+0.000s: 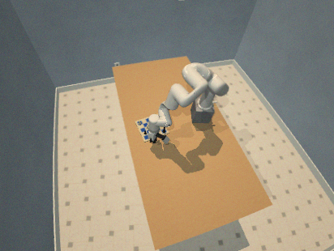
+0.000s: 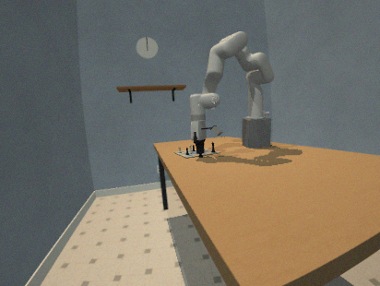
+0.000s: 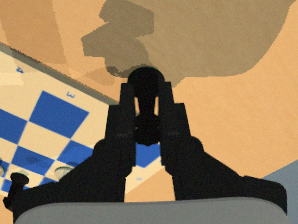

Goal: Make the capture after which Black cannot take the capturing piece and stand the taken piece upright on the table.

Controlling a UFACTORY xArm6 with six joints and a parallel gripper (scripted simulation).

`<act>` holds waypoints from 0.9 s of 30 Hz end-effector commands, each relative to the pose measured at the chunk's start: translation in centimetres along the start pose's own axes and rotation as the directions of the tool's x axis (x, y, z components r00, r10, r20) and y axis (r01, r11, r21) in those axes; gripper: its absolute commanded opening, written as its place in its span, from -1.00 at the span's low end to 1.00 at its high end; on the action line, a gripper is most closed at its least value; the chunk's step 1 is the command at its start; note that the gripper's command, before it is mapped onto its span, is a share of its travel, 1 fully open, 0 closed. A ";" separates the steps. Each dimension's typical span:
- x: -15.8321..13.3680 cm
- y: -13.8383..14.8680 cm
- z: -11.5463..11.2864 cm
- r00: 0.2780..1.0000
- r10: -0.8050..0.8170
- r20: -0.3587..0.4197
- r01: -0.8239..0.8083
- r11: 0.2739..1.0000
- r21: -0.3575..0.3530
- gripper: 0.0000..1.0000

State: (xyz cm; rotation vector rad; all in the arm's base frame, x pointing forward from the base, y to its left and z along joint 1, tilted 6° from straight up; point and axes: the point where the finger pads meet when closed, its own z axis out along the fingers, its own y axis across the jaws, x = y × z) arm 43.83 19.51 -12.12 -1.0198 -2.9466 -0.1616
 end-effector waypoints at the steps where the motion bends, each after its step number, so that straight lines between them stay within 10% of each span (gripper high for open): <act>1: -0.1 0.2 -0.1 1.000 0.000 0.002 0.000 1.000 -0.003 -1.00; 27: -0.1 0.2 0.2 1.000 0.000 0.002 0.000 1.000 -0.003 -1.00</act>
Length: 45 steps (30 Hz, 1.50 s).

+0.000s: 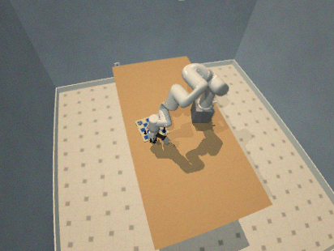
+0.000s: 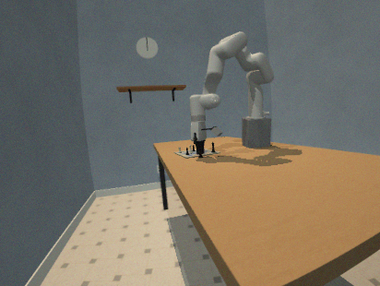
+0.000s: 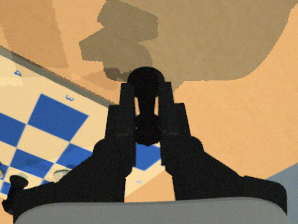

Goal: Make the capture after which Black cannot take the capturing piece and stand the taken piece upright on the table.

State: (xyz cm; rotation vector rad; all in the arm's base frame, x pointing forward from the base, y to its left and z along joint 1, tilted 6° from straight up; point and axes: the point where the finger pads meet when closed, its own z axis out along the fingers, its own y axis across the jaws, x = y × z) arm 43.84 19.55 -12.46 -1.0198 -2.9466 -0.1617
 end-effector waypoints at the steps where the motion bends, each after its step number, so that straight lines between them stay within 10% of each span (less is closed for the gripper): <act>1: -0.1 0.1 -0.1 1.000 0.000 0.002 0.000 1.000 -0.003 -1.00; 25: -0.1 0.1 -0.1 1.000 0.000 0.002 0.000 1.000 -0.003 -1.00; 38: -0.1 0.1 -0.1 1.000 0.000 0.002 0.000 1.000 -0.003 -0.16; 45: -0.1 0.1 -0.1 1.000 0.000 0.002 0.000 1.000 -0.003 -0.16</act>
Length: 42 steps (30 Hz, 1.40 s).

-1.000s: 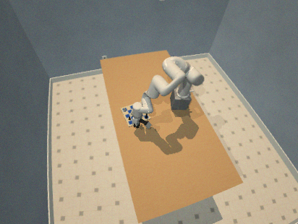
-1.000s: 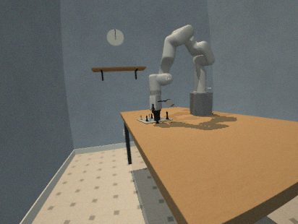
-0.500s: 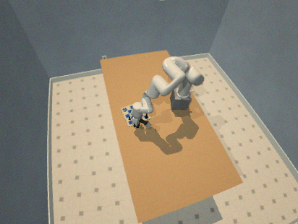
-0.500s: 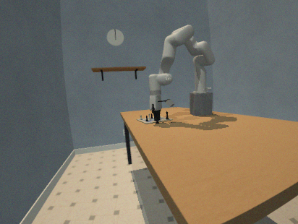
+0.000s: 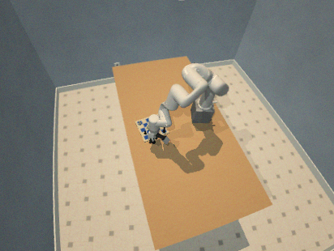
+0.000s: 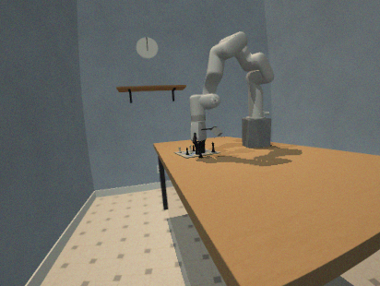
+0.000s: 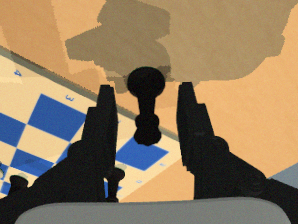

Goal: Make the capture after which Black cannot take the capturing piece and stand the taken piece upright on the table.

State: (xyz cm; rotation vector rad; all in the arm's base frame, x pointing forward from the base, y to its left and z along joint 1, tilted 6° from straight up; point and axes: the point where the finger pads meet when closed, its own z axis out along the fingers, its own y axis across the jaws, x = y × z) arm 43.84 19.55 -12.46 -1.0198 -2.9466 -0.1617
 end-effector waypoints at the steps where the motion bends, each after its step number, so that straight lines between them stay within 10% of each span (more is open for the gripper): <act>1: -0.1 0.1 -0.1 1.000 0.000 0.002 0.000 1.000 -0.003 -0.16; 37: -0.1 0.1 -9.1 1.000 0.000 0.002 0.000 1.000 -0.003 -0.16; 38: -0.1 0.1 -9.1 1.000 0.000 0.002 0.000 1.000 -0.003 1.00; 42: -0.1 0.1 -9.1 1.000 0.000 0.002 0.000 1.000 -0.003 1.00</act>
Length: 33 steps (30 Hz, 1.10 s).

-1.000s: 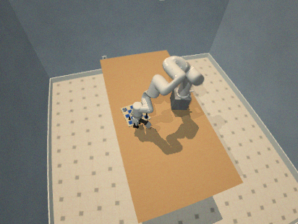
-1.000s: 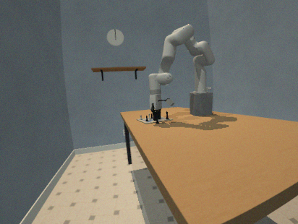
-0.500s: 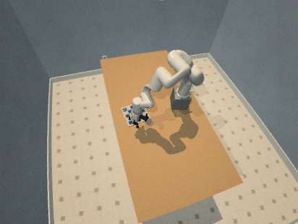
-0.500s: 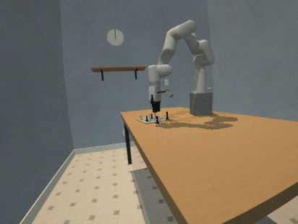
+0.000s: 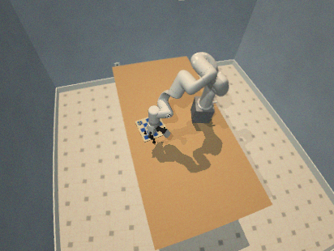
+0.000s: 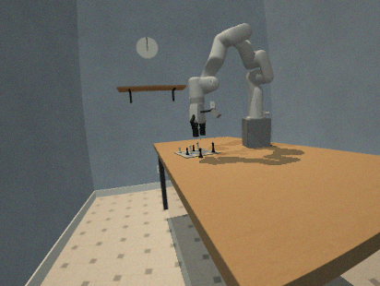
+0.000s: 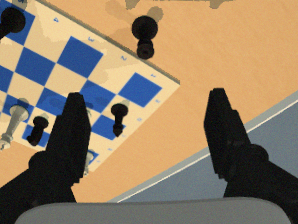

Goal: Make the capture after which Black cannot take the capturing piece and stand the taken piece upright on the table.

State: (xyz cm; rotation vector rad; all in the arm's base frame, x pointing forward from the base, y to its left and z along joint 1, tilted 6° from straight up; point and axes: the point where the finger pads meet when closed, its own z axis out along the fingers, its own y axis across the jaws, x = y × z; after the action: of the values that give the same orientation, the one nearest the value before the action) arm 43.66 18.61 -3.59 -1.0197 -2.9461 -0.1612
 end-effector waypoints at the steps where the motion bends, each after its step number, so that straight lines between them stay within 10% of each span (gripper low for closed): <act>1: -0.1 0.2 -0.2 1.000 0.000 0.002 0.000 1.000 -0.004 1.00; 22: -0.2 0.1 -0.2 1.000 -0.021 0.002 0.021 1.000 -0.004 1.00; 33: -3.2 -1.8 -0.4 0.906 -0.424 0.004 0.424 0.906 -0.001 1.00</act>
State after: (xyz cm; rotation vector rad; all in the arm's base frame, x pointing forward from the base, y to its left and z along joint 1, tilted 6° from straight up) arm 44.31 16.86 -3.60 -0.7041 -3.0573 -0.1374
